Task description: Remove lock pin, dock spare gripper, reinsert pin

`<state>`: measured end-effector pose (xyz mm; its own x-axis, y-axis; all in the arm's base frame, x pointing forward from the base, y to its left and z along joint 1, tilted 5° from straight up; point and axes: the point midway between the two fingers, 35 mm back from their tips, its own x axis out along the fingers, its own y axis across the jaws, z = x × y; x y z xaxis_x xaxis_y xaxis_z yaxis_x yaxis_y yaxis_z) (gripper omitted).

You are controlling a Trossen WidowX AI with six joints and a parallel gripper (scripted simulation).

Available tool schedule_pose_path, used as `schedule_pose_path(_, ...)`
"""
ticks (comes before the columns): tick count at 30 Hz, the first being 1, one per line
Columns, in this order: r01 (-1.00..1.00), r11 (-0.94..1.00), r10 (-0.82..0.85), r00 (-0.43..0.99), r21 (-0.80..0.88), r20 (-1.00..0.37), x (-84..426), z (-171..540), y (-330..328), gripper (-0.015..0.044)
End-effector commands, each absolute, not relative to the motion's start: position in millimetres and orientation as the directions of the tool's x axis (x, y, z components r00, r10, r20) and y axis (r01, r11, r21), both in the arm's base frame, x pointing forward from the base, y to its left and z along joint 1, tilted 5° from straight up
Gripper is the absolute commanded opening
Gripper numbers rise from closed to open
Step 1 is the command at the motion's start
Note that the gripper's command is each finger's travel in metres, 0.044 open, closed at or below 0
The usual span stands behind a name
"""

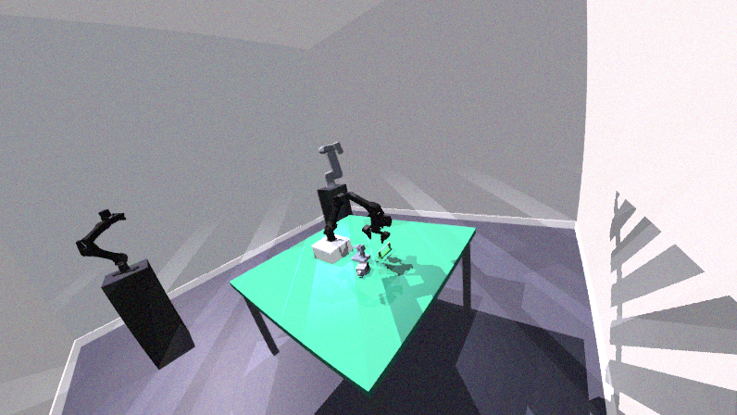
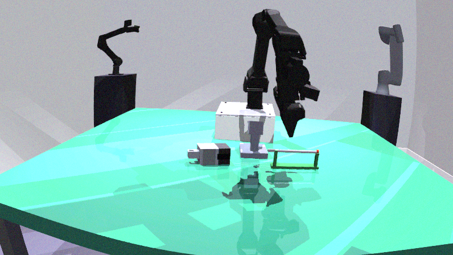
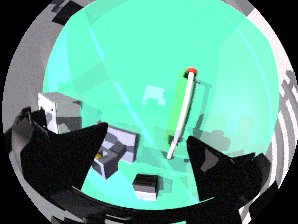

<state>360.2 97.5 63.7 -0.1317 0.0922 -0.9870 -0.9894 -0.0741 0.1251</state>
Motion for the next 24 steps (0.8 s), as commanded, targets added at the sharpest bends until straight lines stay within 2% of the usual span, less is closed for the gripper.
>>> schedule_pose_path(1,-0.990,-0.074,0.093,-0.129,0.122,-0.987,359.4,73.9,97.8,0.0440)
schedule_pose_path(7,-0.988,-0.075,0.090,-0.143,0.136,-0.986,357.8,74.5,97.5,0.0440)
schedule_pose_path(16,-0.988,-0.075,0.090,-0.143,0.137,-0.986,351.4,130.6,98.7,0.0440)
schedule_pose_path(20,-0.989,-0.062,0.085,-0.142,0.137,-0.986,353.1,124.7,97.4,0.0440)
schedule_pose_path(24,-0.950,0.305,0.022,-0.061,0.065,-0.998,363.4,117.4,71.6,0.0440)
